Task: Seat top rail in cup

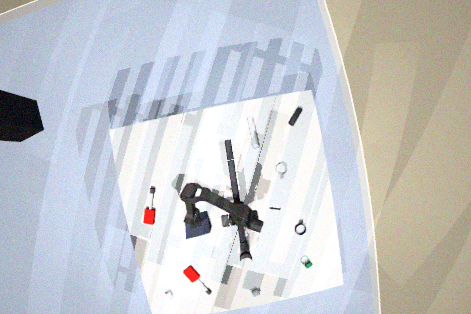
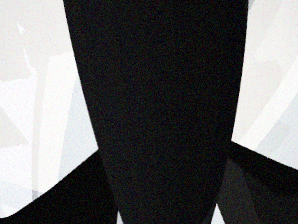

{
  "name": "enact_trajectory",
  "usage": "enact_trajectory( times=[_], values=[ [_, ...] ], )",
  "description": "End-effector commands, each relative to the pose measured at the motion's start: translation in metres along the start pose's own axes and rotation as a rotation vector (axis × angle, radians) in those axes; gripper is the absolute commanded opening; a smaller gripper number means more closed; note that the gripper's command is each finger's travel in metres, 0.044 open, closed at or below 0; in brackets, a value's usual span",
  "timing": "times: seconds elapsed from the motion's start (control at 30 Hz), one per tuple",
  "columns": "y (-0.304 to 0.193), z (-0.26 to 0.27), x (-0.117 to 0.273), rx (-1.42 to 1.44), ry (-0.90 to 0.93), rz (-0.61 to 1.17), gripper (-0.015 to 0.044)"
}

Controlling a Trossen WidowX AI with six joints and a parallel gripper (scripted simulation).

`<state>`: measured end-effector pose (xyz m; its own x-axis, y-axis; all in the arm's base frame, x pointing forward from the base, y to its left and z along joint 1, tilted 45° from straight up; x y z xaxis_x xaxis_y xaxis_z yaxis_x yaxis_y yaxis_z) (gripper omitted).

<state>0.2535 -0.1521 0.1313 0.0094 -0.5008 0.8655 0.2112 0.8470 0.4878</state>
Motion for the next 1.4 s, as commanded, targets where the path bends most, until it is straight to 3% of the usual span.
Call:
enact_trajectory(
  times=[0.0, 1.37],
  values=[
    [-0.0051, -0.0001, 0.0043, 0.000, -0.010, 0.015, 0.0000],
    [-0.0052, -0.0006, 0.0005, 0.002, 0.004, -0.010, 0.0000]
  ],
)
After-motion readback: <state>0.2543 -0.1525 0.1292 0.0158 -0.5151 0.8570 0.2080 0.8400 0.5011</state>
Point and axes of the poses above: the point midway between the two fingers, 35 mm back from their tips, its own x axis back along the fingers, its own z axis across the jaws, y = z × x, the point moved 8 cm from there along x, back along the fingers
